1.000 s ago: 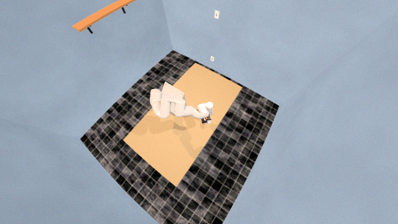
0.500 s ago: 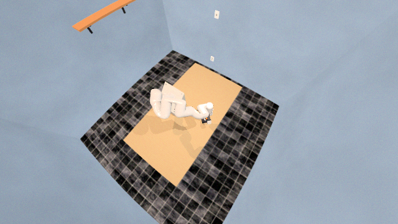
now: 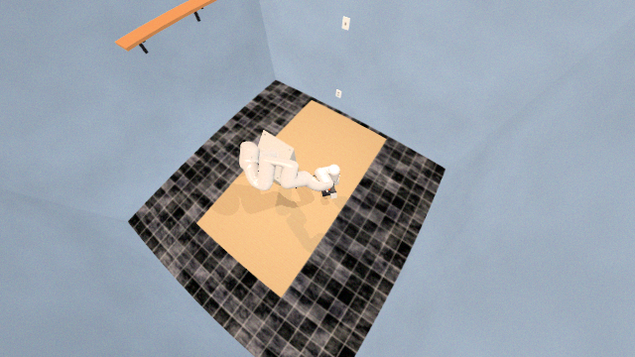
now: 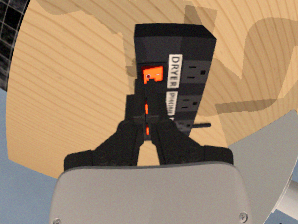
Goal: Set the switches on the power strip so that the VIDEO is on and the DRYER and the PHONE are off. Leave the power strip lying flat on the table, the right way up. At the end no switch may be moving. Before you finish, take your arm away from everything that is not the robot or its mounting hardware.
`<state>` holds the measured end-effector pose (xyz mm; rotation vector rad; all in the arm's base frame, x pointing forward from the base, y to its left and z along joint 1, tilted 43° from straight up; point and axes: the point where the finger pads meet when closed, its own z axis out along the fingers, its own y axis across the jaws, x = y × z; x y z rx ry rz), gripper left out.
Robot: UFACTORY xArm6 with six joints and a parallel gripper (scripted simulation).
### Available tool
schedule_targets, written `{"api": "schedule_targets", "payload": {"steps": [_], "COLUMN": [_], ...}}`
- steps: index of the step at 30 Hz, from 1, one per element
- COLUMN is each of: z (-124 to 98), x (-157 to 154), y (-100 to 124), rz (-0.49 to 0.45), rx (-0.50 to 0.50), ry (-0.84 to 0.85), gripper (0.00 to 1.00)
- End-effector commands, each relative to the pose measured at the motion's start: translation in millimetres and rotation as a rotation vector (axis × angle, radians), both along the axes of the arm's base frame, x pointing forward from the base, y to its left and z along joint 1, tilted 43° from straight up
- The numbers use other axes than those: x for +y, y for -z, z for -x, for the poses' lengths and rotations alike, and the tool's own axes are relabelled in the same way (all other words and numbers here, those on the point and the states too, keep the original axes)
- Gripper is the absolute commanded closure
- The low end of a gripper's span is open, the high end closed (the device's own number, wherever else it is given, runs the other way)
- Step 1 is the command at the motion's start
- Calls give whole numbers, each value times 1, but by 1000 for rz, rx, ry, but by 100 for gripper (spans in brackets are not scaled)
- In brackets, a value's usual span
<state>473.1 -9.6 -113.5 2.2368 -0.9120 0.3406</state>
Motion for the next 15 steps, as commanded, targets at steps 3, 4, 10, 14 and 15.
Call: {"api": "schedule_targets", "payload": {"steps": [3, 4, 10, 14, 15], "z": [-2, -2, -2, -2, -2], "x": [-4, -4, -7, -9, -9], "y": [4, 4, 8, 9, 10], "rz": [-1, -1, -1, -1, -1], "rx": [-4, -4, -4, -4, -4], "ry": [-2, -2, -2, -2, -2], "gripper": [100, 100, 100, 100, 100]}}
